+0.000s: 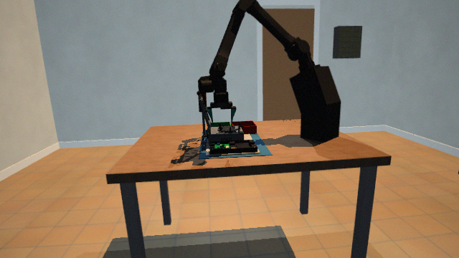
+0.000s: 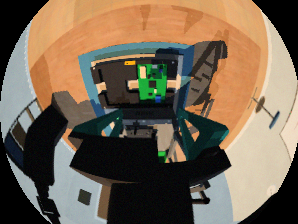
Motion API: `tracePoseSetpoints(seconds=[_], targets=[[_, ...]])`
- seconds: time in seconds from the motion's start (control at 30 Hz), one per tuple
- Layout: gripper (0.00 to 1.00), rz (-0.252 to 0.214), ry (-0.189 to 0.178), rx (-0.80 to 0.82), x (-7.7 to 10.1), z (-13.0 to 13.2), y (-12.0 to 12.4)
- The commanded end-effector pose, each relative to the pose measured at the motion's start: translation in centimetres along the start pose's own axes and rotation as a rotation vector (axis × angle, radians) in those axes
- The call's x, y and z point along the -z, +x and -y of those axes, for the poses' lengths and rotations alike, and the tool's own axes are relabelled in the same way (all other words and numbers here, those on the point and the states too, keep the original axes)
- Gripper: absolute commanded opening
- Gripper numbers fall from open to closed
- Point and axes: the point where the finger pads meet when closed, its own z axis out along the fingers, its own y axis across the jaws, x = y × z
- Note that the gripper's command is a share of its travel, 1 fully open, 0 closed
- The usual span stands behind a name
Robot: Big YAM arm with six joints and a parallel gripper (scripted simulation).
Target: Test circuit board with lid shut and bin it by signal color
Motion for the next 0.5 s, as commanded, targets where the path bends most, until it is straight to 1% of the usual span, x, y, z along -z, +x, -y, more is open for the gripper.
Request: tracePoseSetpoints(seconds=[0.0,0.13,0.23,0.33,0.47], targets=[[0.92,0.020,0.040,-0.004,-0.5,2.6,-0.2],[0.92,0.019,0.039,-0.003,-3.2,2.5,-0.2],[0.92,0.018,0.038,-0.002,-4.7,2.4,-0.1],[0.92,0.017,0.037,-0.002,-5.8,2.4,-0.1],[0.92,0.016,0.034,0.000,-6.7,2.1,0.0]])
